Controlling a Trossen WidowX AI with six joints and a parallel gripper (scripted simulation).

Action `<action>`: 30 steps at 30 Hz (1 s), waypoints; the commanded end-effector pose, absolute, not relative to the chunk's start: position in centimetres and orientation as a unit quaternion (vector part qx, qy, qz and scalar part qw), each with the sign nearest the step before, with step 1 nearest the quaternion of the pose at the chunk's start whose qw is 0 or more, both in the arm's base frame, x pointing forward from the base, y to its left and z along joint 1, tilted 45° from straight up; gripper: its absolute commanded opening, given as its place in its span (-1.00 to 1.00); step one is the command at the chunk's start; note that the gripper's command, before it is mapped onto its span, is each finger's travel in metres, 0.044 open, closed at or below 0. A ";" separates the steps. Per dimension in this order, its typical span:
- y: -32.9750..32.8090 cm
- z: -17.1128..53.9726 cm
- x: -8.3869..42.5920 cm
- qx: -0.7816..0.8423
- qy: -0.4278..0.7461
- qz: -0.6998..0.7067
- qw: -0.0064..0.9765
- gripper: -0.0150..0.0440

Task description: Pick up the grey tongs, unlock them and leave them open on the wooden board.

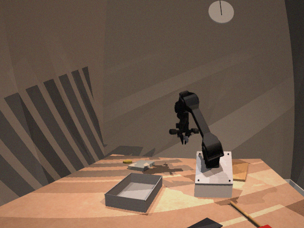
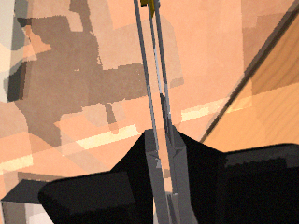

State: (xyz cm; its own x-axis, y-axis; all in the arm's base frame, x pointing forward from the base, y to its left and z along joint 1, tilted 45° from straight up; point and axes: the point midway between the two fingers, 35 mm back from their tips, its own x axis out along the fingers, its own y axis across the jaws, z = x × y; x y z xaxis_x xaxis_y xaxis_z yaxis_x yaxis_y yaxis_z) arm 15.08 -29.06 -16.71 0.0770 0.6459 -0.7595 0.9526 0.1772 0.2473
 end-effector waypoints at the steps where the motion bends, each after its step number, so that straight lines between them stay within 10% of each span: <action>1: -30.2 -17.1 12.1 0.620 0.646 -0.213 0.391 -1.00; 30: -30.3 -19.0 -8.6 0.674 0.602 -0.342 0.257 -1.00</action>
